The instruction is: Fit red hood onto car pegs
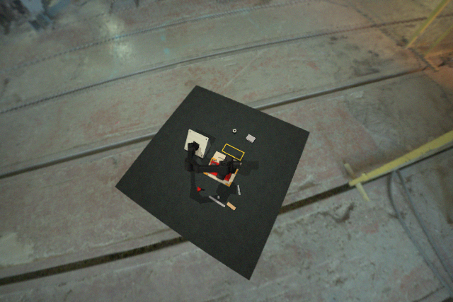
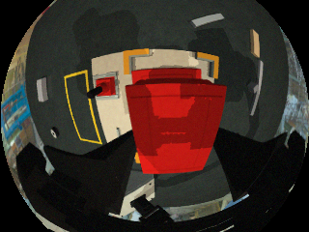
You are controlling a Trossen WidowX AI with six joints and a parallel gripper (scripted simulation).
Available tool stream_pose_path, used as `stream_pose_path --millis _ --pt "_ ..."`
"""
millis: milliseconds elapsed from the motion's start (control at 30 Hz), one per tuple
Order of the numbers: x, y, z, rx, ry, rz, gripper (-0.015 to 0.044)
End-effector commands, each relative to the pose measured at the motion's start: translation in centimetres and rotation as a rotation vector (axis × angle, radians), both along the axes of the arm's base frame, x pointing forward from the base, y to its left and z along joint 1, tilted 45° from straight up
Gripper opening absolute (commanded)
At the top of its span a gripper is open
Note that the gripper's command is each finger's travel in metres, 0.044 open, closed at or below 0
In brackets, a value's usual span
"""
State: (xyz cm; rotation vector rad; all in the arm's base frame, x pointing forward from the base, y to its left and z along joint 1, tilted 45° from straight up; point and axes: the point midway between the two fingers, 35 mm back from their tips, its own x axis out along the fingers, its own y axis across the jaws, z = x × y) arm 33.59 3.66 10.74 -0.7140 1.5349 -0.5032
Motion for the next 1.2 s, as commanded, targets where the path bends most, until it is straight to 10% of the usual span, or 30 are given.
stream_pose_path --millis 0,1167 --pt "-0.1 -0.9 -0.9 -0.008 0.010 0.001 0.0000" --pt "0.0 -3.2 -3.4 -0.009 0.010 0.001 0.0000"
